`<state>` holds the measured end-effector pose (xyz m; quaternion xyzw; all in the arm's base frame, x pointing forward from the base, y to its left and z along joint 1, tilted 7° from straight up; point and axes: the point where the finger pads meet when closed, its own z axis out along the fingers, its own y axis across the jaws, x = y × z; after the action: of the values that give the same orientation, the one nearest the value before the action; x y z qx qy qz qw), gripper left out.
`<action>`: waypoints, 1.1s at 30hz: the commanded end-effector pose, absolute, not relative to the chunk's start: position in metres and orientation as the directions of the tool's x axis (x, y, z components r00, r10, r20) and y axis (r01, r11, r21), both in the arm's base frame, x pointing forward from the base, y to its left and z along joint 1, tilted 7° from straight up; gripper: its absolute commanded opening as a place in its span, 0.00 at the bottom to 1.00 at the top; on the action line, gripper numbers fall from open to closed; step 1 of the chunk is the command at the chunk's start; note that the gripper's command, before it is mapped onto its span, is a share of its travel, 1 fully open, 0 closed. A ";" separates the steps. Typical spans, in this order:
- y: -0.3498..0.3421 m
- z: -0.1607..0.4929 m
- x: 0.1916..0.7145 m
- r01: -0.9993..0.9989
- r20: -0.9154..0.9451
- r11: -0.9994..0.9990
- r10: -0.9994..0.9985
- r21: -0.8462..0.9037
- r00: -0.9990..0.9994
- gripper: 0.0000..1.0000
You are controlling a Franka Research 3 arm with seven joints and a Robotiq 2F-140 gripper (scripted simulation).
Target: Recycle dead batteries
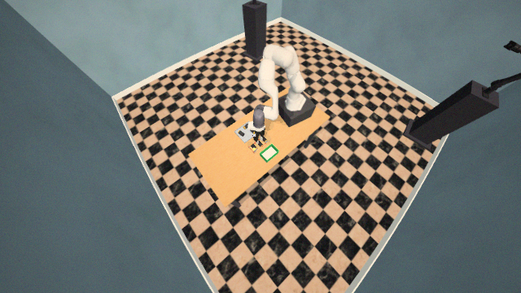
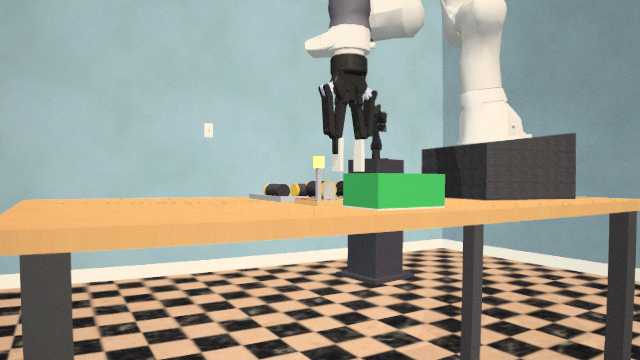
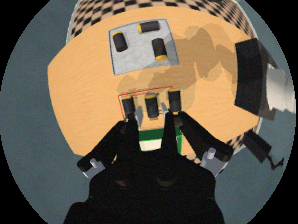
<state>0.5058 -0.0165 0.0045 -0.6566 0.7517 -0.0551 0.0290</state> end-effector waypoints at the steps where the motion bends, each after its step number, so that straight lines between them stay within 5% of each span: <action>1: -0.018 0.004 0.506 -0.982 0.027 0.140 -0.989 -0.123 -0.144 0.29; 33: -0.020 -0.040 0.511 -0.982 0.027 0.140 -0.989 -0.123 -0.144 0.29</action>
<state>0.5089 -0.0199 -0.0403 -0.6578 0.7508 -0.0538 0.0265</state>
